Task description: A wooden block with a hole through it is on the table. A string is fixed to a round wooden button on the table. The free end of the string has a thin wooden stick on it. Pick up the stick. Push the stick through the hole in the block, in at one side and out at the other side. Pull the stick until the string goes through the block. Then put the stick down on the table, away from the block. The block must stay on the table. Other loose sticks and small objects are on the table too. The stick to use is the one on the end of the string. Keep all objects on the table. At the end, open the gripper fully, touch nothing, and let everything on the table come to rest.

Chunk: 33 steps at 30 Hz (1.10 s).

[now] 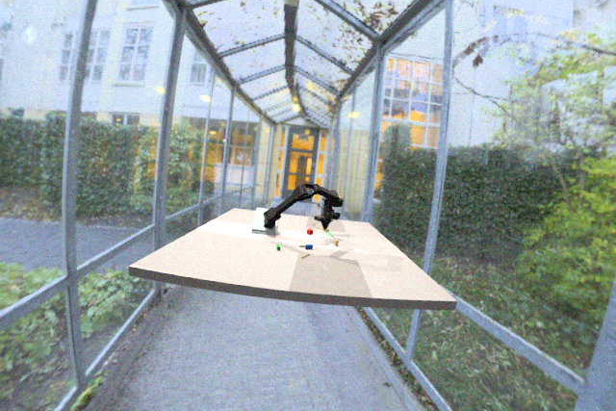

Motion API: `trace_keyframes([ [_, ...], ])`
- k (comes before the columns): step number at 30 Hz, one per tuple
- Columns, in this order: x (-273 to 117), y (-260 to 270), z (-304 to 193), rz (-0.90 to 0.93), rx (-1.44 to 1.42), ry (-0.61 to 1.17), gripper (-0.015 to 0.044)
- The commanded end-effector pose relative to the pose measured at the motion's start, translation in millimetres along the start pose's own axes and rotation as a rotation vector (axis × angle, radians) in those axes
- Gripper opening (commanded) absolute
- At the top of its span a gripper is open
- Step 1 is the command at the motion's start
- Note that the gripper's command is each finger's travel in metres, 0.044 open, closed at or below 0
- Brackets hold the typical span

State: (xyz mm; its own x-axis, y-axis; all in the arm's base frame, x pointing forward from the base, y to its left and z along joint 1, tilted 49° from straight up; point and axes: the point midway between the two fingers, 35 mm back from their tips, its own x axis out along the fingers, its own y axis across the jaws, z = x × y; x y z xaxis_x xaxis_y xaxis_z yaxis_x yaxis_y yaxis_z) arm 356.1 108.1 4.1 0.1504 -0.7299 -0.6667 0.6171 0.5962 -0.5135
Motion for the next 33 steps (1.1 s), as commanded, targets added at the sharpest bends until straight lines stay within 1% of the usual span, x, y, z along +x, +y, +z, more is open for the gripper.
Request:
trace_keyframes([
  [1, 0.1, 5.6, 2.8, 0.001, 0.069, -0.004, 0.0],
  [7, 0.9, 10.7, 4.7, 0.001, 0.138, -0.004, 0.0],
  [33, 0.0, 8.9, 33.7, 0.002, 0.139, -0.004, 0.0],
])
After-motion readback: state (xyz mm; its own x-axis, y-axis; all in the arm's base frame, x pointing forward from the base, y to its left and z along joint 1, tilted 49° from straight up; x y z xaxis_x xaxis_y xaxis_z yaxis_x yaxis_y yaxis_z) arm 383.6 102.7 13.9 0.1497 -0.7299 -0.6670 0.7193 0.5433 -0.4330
